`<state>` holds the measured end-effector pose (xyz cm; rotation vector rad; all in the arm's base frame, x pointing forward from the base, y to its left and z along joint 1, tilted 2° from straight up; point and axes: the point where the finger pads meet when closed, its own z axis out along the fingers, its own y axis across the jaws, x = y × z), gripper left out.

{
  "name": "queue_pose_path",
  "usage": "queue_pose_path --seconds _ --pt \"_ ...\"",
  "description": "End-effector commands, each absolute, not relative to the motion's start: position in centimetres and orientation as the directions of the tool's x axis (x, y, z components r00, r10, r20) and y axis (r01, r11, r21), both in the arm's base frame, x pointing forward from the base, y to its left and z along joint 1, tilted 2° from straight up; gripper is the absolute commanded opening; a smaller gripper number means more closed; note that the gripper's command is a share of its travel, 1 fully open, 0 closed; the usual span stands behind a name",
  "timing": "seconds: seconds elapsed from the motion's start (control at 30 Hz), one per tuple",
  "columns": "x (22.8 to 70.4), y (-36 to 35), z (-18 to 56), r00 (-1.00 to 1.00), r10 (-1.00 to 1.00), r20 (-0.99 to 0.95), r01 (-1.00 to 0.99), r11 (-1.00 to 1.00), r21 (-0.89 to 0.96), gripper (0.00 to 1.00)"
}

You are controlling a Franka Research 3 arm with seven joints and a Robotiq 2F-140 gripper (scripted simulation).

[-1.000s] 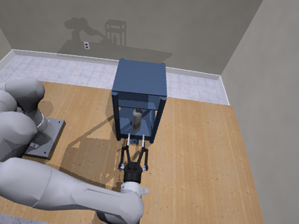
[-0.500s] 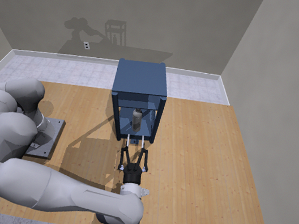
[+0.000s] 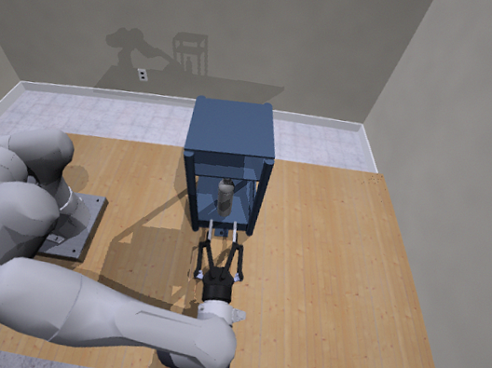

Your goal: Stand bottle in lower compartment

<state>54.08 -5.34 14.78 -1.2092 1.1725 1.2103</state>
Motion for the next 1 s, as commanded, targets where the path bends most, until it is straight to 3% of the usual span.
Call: queue_pose_path --seconds 0.0,0.97 --pt "54.1 -5.3 15.5 0.016 0.027 -1.000 -1.000 -0.009 -0.016 0.42" --pt "54.0 -5.5 22.7 0.016 0.027 -1.000 -1.000 -0.009 -0.016 0.42"
